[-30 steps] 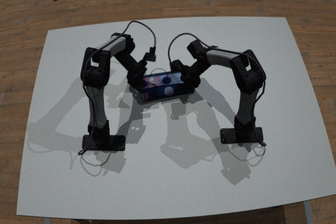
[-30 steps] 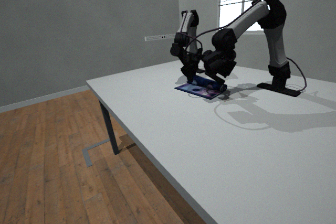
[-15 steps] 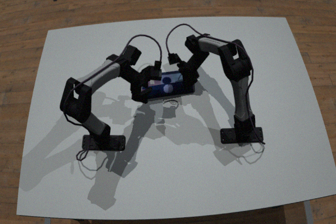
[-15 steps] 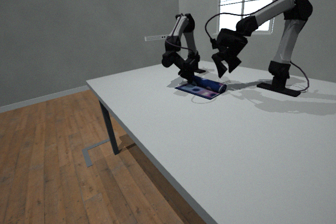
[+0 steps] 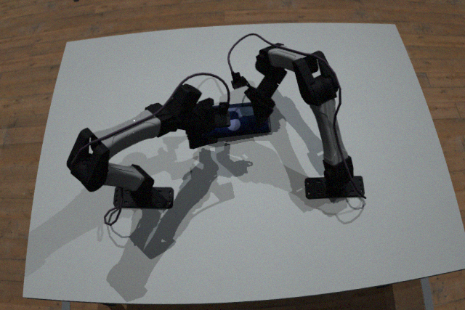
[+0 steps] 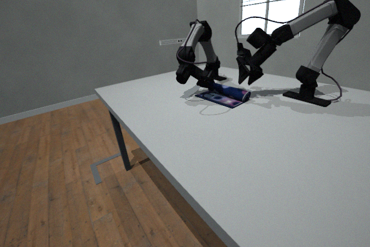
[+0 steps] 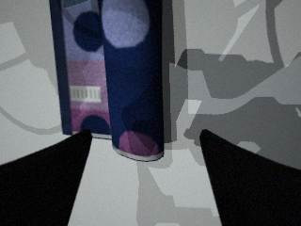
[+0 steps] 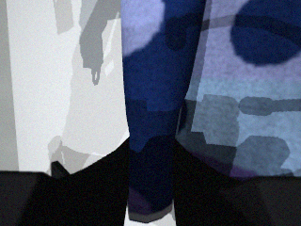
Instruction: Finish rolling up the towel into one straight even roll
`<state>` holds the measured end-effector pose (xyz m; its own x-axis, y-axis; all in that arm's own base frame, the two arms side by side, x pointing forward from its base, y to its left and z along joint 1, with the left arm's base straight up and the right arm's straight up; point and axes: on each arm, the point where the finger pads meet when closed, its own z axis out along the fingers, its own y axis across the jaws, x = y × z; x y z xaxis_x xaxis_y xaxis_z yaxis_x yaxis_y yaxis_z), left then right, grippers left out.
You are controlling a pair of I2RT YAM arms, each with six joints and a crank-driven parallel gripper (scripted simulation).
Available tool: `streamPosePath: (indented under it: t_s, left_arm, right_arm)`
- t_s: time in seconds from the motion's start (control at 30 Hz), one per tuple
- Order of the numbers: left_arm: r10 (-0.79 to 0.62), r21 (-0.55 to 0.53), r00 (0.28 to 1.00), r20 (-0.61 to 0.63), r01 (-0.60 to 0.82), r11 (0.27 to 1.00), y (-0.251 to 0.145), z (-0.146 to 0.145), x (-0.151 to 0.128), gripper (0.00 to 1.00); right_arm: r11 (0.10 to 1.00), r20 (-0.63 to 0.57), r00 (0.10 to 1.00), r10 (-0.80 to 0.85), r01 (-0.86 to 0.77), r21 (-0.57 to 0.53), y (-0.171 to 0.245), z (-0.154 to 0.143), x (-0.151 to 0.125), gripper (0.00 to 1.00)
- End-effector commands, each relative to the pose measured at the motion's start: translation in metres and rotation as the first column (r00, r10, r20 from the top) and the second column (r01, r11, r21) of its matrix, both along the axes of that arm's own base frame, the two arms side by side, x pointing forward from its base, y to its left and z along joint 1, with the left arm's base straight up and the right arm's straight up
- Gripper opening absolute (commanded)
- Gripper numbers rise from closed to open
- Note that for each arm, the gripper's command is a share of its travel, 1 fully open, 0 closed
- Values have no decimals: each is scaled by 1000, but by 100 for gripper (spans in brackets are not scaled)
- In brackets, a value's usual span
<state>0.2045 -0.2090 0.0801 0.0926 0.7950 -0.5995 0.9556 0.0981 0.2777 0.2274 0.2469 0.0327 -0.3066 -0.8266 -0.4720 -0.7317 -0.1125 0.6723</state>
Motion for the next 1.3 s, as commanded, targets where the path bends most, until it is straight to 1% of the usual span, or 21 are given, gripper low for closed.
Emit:
streamPosePath:
  t_s: [0.0,0.33,0.47,0.63,0.7,0.9,1.0,1.17,1.2,1.27]
  left_arm:
    - [55,-16,996,70,-54,998,-1,7,17,98]
    - [20,-16,997,70,-18,1000,3,12,30,98]
    - [20,-16,997,70,-19,1000,2,1,29,98]
    - [22,-16,997,70,-21,1000,1,-25,26,98]
    - [22,-16,997,70,-21,1000,1,-25,26,98]
    - [23,-16,997,70,-22,1000,0,-49,23,98]
    - [24,-16,997,70,-23,1000,-2,-51,25,98]
    - [24,-16,997,70,-23,1000,-9,-45,33,98]
    - [24,-16,997,70,-23,1000,-9,-45,33,94]
    - [24,-16,997,70,-23,1000,-9,-45,33,94]
  right_arm:
    - [1000,-49,999,14,-14,1,-2,3,-5,29]
    - [1000,-49,999,14,-14,1,-2,-7,-5,29]
    - [1000,-49,999,14,-14,1,-2,-7,-5,29]
    - [1000,-49,999,14,-14,1,-2,-7,-5,29]
    - [1000,-49,999,14,-14,1,-2,-7,-5,29]
    - [1000,-49,999,14,-14,1,-2,-7,-5,29]
    - [1000,-49,999,14,-14,1,-2,-7,-5,29]
    - [1000,-49,999,14,-14,1,-2,-7,-5,29]
    - [1000,-49,999,14,-14,1,-2,-7,-5,29]
    - [1000,-49,999,14,-14,1,-2,-7,-5,29]
